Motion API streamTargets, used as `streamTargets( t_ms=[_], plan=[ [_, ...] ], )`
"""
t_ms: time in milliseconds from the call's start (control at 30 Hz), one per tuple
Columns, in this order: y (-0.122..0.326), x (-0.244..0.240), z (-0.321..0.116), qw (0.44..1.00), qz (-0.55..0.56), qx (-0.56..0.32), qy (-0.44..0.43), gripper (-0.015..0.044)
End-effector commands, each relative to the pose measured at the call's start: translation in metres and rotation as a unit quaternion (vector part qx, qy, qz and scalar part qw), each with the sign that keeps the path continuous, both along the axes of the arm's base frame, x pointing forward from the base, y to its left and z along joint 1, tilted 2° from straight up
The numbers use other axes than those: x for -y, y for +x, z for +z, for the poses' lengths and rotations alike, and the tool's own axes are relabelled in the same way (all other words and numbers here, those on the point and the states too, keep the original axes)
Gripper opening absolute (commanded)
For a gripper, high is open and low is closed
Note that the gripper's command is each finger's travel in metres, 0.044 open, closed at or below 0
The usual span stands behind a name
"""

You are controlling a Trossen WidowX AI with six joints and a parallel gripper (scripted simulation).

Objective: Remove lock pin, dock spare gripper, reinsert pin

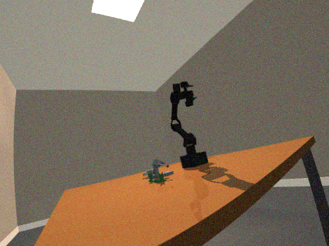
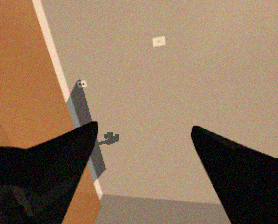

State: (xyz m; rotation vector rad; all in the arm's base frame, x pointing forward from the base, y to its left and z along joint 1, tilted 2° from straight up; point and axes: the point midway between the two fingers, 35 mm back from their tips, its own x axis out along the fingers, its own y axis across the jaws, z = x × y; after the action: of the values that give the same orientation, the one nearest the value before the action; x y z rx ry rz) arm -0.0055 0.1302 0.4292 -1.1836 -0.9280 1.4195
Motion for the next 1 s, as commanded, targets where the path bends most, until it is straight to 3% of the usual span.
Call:
streamTargets(
  t_ms=[0, 100, 267, 433, 700, 967],
  plan=[
    [0.002, -0.002, -0.001, 1.0, -0.004, -0.001, -0.004, 0.0374],
    [0.029, -0.027, -0.017, 0.997, -0.058, -0.021, -0.055, 0.03],
    [0.097, -0.062, -0.059, 0.969, -0.172, -0.073, -0.16, 0.03],
    [0.167, -0.067, -0.112, 0.916, -0.276, -0.138, -0.258, 0.03],
    [0.259, -0.021, -0.208, 0.783, -0.406, -0.265, -0.39, 0.03],
    [0.297, 0.058, -0.299, 0.623, -0.47, -0.398, -0.482, 0.03]
  ],
)
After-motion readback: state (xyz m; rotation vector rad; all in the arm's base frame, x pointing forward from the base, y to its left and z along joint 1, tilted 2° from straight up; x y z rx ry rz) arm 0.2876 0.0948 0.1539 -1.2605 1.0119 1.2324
